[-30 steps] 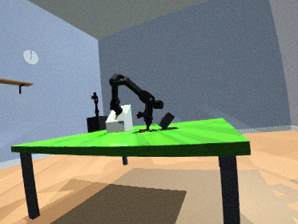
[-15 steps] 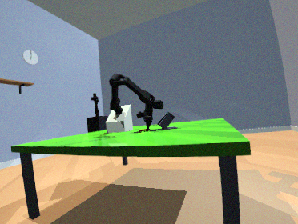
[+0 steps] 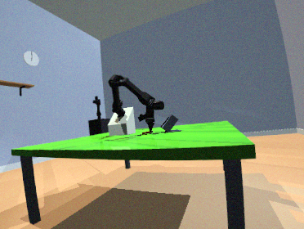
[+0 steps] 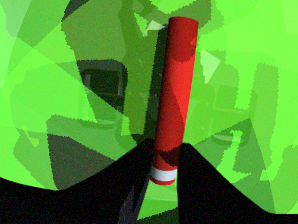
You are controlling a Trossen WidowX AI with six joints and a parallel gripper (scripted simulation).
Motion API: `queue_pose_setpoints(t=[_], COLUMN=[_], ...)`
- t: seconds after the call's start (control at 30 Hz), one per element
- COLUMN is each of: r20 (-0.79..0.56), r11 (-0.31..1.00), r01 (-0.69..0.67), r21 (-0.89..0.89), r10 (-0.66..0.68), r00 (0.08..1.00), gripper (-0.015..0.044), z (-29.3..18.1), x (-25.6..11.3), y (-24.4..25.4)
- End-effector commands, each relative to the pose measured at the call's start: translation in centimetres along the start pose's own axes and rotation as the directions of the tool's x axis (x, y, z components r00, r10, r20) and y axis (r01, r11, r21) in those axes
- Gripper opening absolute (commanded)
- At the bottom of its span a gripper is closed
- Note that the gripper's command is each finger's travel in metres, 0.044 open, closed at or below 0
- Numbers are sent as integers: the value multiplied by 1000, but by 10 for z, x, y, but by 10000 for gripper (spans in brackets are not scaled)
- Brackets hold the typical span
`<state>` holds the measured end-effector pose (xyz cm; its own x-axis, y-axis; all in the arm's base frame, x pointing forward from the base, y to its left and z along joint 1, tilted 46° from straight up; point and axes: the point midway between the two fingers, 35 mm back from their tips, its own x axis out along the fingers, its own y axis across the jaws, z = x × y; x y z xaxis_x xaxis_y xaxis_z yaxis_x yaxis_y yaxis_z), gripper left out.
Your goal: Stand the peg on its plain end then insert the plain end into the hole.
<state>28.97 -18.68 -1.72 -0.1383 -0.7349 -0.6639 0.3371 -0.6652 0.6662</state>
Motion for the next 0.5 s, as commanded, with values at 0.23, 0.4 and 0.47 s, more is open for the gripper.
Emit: queue_pose_setpoints(t=[0.23,0.4,0.47], r20=[-105,-148,-165], r11=[1000,1000,1000], r01=[2,2,2], r21=[-1,-2,-2], r10=[-2,-2,-2], r00=[995,989,986], gripper=[49,49,49], z=[6,8,9], x=[-7,-9,-10], y=[0,0,0])
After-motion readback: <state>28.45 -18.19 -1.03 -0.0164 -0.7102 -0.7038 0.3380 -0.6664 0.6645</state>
